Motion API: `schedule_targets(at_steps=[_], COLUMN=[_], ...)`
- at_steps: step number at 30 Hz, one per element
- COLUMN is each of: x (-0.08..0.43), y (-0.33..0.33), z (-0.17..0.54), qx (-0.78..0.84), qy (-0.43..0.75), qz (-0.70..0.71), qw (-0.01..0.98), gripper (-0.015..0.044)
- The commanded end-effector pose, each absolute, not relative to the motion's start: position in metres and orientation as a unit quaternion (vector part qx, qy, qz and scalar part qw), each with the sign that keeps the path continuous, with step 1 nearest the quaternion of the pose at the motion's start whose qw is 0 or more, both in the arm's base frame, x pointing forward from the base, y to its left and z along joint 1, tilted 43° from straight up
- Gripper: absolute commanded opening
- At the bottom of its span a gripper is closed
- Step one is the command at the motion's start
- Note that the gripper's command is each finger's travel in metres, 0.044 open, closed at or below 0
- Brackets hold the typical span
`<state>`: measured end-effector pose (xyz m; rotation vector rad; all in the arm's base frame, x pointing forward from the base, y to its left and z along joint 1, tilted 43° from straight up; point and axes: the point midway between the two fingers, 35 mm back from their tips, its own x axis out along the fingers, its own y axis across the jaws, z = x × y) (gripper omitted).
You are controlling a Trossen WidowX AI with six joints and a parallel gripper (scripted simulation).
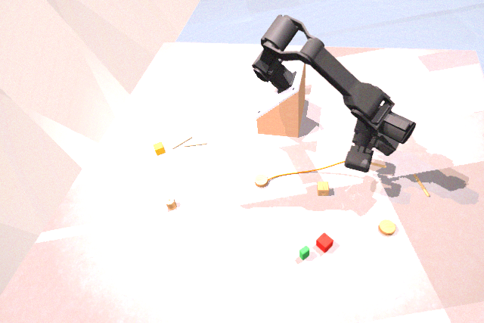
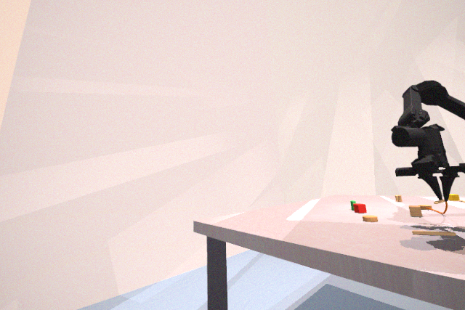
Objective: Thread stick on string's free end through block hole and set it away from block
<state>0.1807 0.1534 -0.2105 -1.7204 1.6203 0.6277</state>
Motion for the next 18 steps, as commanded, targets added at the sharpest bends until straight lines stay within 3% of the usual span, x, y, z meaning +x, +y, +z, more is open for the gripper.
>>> schedule_targets(at_steps=[1,18], x=[0.184,0.198], y=[0.152,0.143], z=[-0.208,-0.195], qx=[-0.667,-0.687], qy=[0.621,0.605], qz=[0.253,0.315], qw=[0.326,0.25], gripper=[0.0,0.0])
